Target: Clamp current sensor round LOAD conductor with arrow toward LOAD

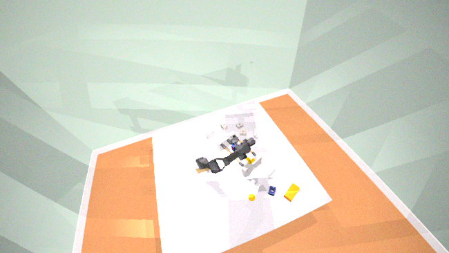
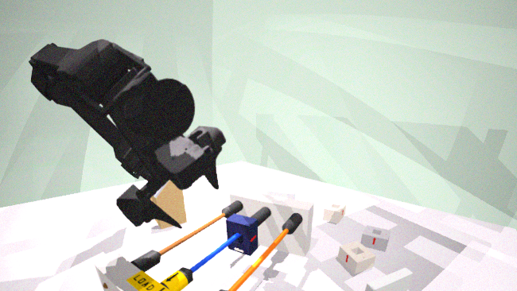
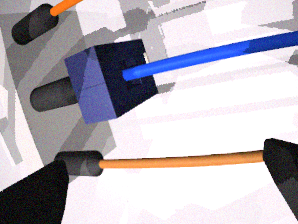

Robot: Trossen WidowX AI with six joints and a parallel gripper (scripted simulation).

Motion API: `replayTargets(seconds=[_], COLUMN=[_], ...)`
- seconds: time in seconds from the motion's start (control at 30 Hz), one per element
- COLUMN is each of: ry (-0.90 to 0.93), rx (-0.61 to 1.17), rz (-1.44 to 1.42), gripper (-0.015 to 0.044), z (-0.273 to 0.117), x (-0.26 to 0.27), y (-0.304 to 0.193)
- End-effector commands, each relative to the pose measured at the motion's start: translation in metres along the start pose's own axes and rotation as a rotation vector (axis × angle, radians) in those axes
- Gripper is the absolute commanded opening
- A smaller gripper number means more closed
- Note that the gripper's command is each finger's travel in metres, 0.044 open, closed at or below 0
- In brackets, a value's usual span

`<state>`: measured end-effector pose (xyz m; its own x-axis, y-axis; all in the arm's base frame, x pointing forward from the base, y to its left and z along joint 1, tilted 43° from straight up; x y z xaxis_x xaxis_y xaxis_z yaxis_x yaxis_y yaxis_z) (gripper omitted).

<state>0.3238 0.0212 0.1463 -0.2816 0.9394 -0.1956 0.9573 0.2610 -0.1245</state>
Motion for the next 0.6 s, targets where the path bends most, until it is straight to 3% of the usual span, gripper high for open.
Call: replayTargets(seconds=[0.0, 0.43, 0.57], ry=[0.106, -0.020, -0.024], rx=[-0.239, -0.478, -0.482], rz=[-0.654, -1.260, -1.270], gripper=[0.0440, 0.0440, 0.0440], z=[-0.019, -0.033, -0.033], x=[-0.034, -0.057, -0.057], y=[-0.034, -0.062, -0.063])
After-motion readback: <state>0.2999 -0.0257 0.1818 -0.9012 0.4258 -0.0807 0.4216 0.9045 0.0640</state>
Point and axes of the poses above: the point midway between the two fingers, 35 mm back from their tips, its own z axis out along the fingers, its own x axis across the jaws, y = z × x, the point moved 7 cm from there along -z, back along the fingers, and after that the axes turned 12 degrees about -z, right-handed, at the moved point
